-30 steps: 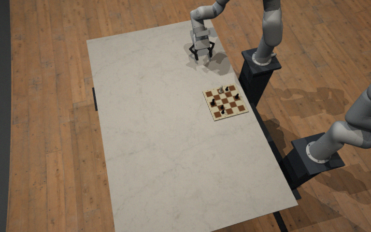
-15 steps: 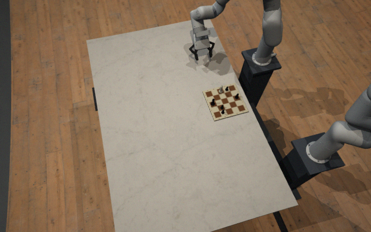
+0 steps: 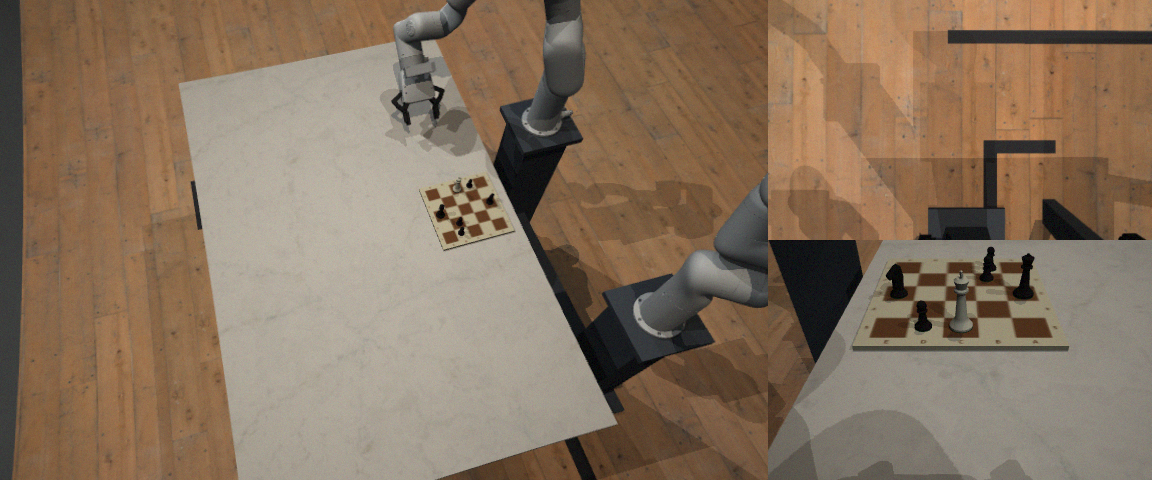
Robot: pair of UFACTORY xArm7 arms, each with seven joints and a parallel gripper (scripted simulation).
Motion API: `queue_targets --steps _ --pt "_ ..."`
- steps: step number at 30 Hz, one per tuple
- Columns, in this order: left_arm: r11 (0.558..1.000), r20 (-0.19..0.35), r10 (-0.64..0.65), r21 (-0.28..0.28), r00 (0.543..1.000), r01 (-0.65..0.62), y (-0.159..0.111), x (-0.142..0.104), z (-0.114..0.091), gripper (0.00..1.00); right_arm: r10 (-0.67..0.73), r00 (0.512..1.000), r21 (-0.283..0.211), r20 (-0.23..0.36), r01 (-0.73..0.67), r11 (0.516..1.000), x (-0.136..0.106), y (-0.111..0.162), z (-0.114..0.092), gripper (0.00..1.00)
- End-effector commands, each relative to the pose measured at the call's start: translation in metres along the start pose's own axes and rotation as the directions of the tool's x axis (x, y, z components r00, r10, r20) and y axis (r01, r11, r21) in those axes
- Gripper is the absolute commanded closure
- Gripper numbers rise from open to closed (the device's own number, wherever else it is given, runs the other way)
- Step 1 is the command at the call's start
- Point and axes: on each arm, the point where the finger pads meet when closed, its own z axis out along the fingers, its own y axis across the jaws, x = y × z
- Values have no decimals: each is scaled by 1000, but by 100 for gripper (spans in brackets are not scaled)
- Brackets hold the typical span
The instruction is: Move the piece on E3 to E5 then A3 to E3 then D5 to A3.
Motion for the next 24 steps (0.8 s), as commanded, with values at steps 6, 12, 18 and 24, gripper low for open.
queue_targets --steps 6,12,18,24 --pt "1000 -4 0 -1 1000 0 0 1 -2 0 -2 1000 -2 2 2 1000 3 1 -3 0" --pt "1000 -4 0 -1 1000 0 0 1 -2 0 -2 1000 -2 2 2 1000 22 2 -20 0" --pt "1000 -4 0 -1 1000 0 0 1 -2 0 -2 1000 -2 2 2 1000 43 3 -37 0" --pt "1000 -4 0 -1 1000 0 0 1 -2 0 -2 1000 -2 2 2 1000 66 3 -57 0"
